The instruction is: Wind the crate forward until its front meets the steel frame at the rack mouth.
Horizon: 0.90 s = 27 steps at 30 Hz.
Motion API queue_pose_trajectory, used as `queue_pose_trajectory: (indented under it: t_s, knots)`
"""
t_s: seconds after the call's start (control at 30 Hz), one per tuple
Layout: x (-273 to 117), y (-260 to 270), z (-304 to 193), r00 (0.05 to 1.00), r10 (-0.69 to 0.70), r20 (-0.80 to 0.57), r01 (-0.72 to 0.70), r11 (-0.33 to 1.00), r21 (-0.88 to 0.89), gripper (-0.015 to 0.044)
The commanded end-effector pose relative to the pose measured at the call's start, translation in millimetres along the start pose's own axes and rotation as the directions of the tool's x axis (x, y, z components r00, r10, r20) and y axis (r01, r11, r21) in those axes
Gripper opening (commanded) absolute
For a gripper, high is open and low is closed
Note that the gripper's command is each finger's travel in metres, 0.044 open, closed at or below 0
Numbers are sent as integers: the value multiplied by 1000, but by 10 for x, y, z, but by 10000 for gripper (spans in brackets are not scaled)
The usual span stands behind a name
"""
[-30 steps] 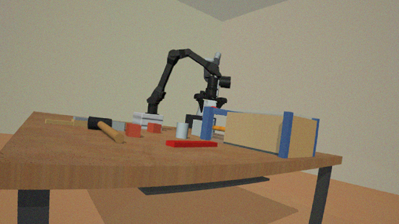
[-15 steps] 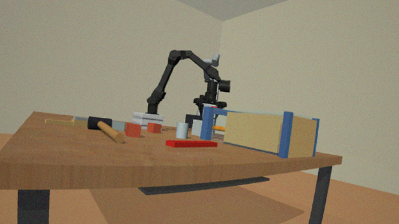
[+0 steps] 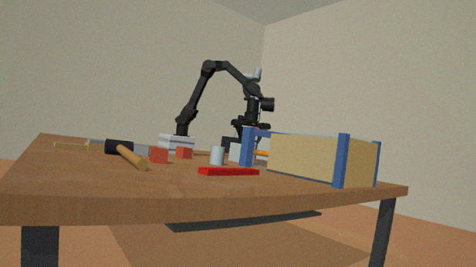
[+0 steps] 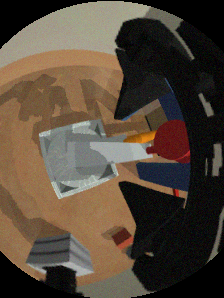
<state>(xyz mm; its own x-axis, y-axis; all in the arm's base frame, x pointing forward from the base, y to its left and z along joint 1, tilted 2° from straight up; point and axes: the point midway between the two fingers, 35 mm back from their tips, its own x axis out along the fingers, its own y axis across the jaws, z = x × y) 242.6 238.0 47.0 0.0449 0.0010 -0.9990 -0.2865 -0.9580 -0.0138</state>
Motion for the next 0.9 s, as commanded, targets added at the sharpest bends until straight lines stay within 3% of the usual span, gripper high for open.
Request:
queue_pose_trajectory:
  t_s: [0.0, 0.13, 0.5, 0.87]
  knots:
    - [69, 34, 19, 1000, 19, 9, -19, 1000, -11, 440]
    - [71, 31, 18, 1000, 19, 9, -19, 1000, -20, 440]
    - [4, -3, -1, 1000, -1, 0, 1, 1000, -10, 151]
    - [4, -3, -1, 1000, -1, 0, 1, 1000, -10, 78]
